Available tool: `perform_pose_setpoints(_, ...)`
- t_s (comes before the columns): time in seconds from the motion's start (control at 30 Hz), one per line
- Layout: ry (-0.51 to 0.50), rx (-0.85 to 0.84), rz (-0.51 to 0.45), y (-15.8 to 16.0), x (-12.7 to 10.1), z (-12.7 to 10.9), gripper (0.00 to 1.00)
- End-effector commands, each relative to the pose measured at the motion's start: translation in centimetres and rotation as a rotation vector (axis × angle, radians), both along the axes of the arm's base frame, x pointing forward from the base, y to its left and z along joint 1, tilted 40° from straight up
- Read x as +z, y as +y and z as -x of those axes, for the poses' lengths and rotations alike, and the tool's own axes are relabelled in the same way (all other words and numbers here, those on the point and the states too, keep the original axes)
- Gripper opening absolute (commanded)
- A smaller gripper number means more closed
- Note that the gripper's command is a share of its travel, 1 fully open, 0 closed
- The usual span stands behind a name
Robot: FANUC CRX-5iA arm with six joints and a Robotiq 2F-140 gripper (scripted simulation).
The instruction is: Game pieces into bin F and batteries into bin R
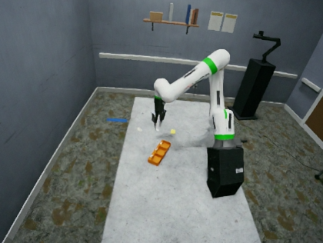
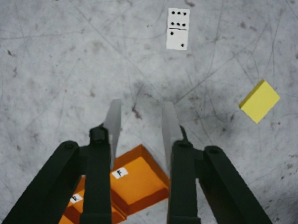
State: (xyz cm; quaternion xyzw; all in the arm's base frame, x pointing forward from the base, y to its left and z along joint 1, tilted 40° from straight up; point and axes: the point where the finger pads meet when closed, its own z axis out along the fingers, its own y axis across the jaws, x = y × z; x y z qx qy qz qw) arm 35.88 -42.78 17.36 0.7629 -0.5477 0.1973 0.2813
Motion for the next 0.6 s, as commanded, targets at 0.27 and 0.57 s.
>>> perform_pose_setpoints(0.27, 0.001, 0.002, -0.006, -8.3, 3.2, 1.4, 0.32)
perform_pose_setpoints(0.57, 0.001, 0.002, -0.006, -8.5, 3.3, 1.4, 0.32)
